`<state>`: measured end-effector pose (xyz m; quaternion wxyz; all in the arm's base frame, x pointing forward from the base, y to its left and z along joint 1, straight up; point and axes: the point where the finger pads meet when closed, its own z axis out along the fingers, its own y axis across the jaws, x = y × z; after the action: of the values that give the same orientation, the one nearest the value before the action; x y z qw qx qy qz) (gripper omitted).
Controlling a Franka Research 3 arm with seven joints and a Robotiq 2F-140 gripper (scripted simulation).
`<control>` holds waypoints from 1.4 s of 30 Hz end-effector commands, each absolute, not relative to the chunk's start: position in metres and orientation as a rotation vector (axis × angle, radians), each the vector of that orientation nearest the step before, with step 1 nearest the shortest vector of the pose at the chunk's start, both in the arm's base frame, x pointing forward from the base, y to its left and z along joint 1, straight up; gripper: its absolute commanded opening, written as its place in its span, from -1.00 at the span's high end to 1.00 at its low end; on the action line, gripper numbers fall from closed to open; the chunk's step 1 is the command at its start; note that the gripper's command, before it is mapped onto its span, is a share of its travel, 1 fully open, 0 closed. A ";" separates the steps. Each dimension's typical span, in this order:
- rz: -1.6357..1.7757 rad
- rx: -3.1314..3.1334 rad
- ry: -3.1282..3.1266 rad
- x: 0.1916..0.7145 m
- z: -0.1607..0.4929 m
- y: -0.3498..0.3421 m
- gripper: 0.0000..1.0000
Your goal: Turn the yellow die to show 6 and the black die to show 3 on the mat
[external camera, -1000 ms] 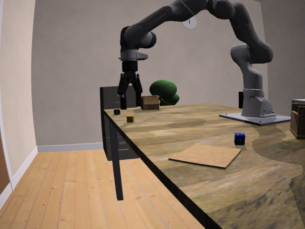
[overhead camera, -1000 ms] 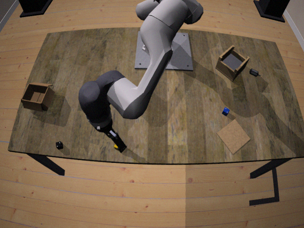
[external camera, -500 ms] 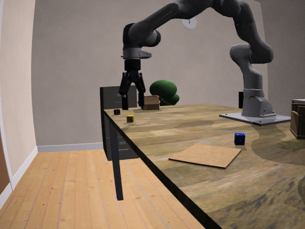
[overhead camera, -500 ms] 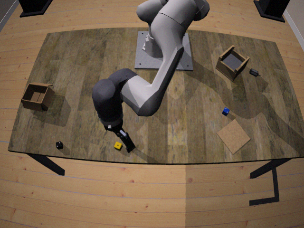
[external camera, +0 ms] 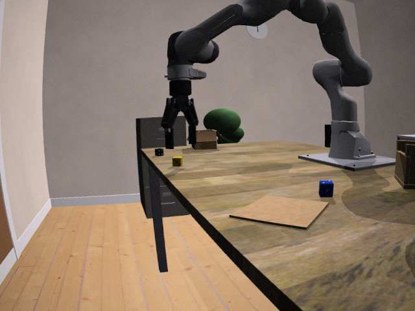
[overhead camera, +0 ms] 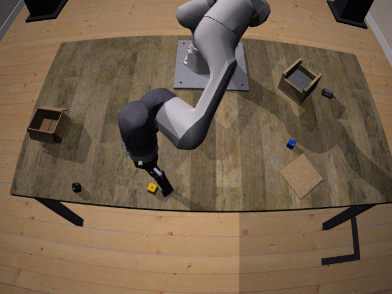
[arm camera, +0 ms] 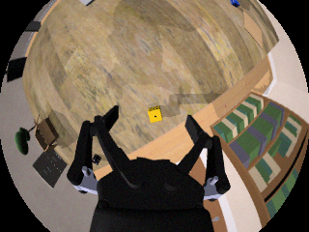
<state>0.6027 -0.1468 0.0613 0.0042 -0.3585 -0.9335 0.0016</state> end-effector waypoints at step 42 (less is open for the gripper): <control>0.004 -1.140 -2.922 0.599 0.061 -0.136 -1.00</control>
<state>0.5987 -0.1387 0.0601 0.0053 -0.3597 -0.9330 0.0012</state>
